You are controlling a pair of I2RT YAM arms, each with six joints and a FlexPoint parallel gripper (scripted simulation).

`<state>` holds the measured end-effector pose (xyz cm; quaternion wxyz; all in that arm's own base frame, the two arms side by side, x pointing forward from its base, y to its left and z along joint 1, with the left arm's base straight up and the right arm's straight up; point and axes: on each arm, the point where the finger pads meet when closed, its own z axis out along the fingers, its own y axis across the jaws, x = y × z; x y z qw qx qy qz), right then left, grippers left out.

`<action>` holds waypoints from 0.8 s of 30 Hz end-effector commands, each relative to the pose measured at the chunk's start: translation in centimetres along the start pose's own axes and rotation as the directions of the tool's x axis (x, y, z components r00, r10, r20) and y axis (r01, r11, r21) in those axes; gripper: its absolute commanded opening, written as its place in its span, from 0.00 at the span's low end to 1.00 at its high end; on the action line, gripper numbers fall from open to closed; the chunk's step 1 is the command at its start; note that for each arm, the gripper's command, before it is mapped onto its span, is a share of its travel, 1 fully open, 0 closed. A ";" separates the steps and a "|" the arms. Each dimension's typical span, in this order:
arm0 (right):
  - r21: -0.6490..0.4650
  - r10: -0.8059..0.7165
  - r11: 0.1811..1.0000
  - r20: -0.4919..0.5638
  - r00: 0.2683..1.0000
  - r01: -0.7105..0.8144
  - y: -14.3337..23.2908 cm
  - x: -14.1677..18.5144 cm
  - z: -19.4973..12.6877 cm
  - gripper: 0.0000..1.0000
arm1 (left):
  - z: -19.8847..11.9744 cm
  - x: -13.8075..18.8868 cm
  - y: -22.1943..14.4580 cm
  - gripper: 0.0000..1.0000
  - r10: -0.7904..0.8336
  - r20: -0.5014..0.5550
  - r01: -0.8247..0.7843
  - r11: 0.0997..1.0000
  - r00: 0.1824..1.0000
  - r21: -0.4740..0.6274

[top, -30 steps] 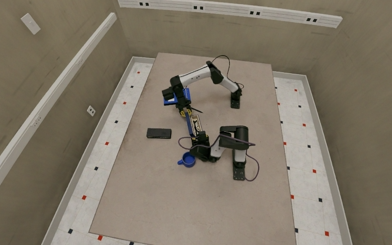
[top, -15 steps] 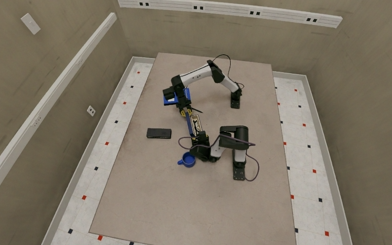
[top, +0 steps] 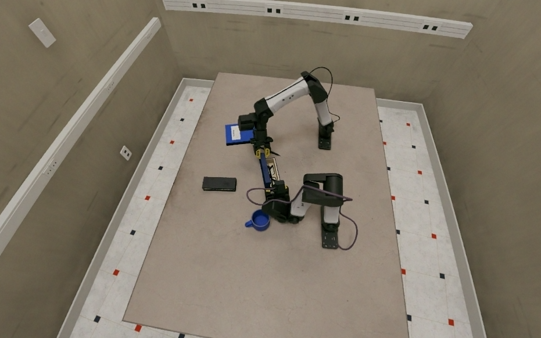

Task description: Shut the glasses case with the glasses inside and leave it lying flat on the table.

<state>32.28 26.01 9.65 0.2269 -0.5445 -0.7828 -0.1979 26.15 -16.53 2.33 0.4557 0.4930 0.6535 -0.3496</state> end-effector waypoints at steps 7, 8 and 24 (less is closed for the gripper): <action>-0.223 -0.171 0.960 0.018 0.985 0.170 -0.3 1.1 -1.1 0.13 | -0.2 -0.2 0.7 0.50 0.011 0.003 -0.011 1.000 1.000 -0.026; -0.244 -0.185 0.952 0.022 0.983 0.185 -0.5 1.0 -1.1 0.13 | -0.2 -0.2 0.7 0.50 0.011 0.003 -0.011 1.000 1.000 -0.026; -0.494 -0.362 0.791 0.099 0.927 0.361 -2.3 0.8 -0.8 0.13 | -0.2 -0.2 0.7 0.50 0.011 0.003 -0.011 1.000 1.000 -0.026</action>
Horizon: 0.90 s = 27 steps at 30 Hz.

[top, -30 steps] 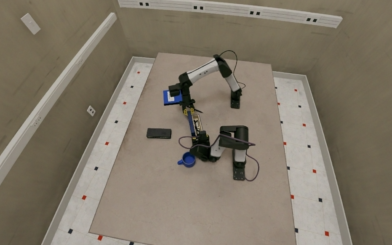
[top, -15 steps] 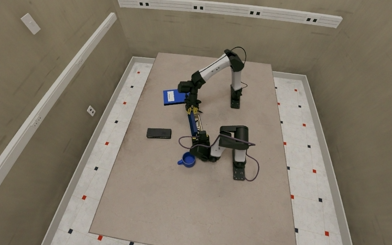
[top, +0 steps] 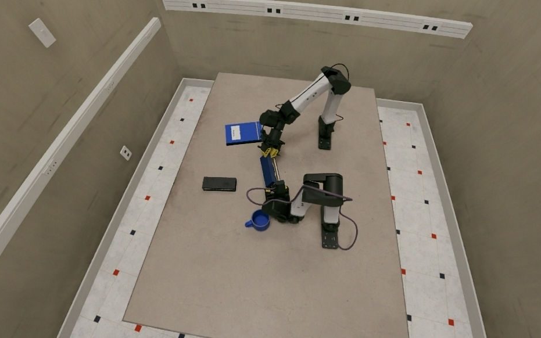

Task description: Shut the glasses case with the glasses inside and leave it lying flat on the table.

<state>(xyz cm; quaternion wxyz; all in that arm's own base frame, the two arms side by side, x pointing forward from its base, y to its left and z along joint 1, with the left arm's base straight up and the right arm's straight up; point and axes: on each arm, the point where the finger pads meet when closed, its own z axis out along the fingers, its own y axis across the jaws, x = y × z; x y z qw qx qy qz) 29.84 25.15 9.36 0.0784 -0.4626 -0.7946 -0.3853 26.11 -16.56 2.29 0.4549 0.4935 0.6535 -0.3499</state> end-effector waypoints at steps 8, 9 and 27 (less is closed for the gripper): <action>-0.264 -0.201 0.944 0.020 0.979 0.199 -0.1 0.7 -0.7 0.13 | -0.2 -0.3 0.7 0.50 0.011 0.004 -0.011 1.000 1.000 -0.028; -0.264 -0.201 0.944 0.020 0.979 0.199 -0.1 0.7 -0.7 0.13 | -0.2 -0.3 0.7 0.50 0.011 0.004 -0.011 1.000 1.000 -0.028; -0.427 -0.316 0.848 0.071 0.946 0.315 -2.3 -0.1 0.3 0.13 | -0.2 -0.3 0.7 0.50 0.011 0.004 -0.011 1.000 1.000 -0.028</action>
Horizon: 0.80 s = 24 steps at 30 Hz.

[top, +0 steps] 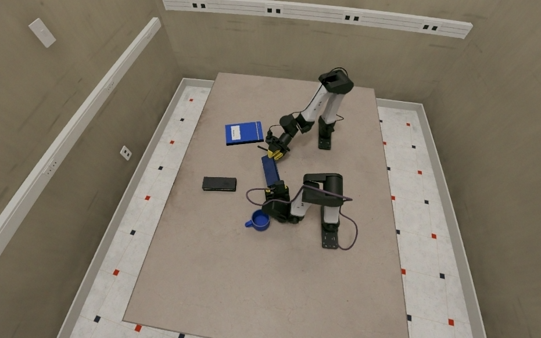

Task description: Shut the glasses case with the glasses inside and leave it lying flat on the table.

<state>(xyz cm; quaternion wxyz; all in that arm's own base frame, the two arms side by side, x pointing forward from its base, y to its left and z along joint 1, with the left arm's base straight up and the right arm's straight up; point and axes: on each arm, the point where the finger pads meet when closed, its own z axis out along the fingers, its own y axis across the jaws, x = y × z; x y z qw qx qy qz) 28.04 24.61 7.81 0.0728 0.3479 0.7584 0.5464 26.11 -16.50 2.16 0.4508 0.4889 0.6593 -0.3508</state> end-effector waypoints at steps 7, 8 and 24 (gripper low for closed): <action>-0.044 -0.041 0.998 -0.006 0.999 0.041 0.1 0.1 0.0 0.13 | -0.2 -0.4 0.7 0.50 0.026 0.011 -0.026 0.999 1.000 -0.025; -0.044 -0.041 0.998 -0.006 0.999 0.041 0.1 0.1 0.0 0.13 | -0.2 -0.4 0.7 0.50 0.026 0.011 -0.026 0.999 1.000 -0.025; -0.048 -0.044 0.998 -0.009 0.999 0.043 0.1 0.2 -2.5 0.28 | -0.2 -0.4 0.7 0.50 0.026 0.011 -0.026 0.999 1.000 -0.025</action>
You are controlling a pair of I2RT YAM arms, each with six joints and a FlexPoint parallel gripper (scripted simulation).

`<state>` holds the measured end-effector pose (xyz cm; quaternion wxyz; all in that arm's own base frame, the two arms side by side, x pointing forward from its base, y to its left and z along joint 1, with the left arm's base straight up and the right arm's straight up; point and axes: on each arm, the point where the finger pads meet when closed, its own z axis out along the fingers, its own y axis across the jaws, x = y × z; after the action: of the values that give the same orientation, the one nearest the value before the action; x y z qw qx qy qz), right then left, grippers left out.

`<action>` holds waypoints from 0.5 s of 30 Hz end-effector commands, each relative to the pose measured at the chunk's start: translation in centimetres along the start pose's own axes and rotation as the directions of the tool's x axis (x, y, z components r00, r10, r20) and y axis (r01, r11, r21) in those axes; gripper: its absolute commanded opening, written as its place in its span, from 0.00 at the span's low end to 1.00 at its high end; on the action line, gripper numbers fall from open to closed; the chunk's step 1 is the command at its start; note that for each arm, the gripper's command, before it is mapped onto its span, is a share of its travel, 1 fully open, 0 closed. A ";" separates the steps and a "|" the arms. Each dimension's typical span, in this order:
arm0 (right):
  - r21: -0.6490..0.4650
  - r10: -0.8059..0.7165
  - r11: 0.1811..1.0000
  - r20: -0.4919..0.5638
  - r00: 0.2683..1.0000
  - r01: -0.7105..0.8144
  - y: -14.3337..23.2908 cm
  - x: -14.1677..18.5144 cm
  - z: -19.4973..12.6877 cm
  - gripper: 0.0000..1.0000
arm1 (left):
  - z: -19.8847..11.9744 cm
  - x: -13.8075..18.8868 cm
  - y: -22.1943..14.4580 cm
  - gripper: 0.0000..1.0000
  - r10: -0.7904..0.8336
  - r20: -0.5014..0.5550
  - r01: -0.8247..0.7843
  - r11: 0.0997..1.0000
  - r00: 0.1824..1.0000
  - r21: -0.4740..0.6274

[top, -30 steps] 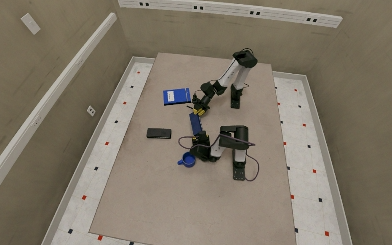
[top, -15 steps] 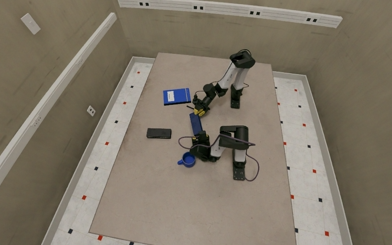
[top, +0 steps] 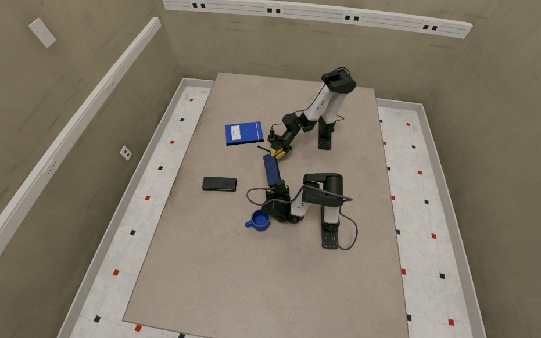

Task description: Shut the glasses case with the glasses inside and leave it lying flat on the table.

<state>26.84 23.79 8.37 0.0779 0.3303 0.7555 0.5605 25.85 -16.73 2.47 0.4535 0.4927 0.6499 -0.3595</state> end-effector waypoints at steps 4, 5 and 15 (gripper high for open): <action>-0.005 -0.009 1.000 0.011 1.000 0.009 -0.1 -0.3 -2.3 0.28 | -0.3 -0.1 1.0 0.50 0.018 -0.007 -0.018 0.999 1.000 -0.043; -0.005 -0.009 1.000 0.011 1.000 0.009 -0.2 -0.3 -2.9 0.28 | -0.3 -0.1 1.0 0.50 0.018 -0.007 -0.018 0.999 1.000 -0.043; -0.034 -0.018 0.999 0.015 1.000 0.019 1.4 -0.5 -3.5 0.28 | -1.6 -1.0 0.6 0.85 0.046 0.008 -0.045 0.998 0.999 -0.050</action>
<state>25.79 20.55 9.67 0.0916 0.3391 0.7484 0.5626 26.47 -15.91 2.66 0.4621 0.4870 0.6588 -0.3395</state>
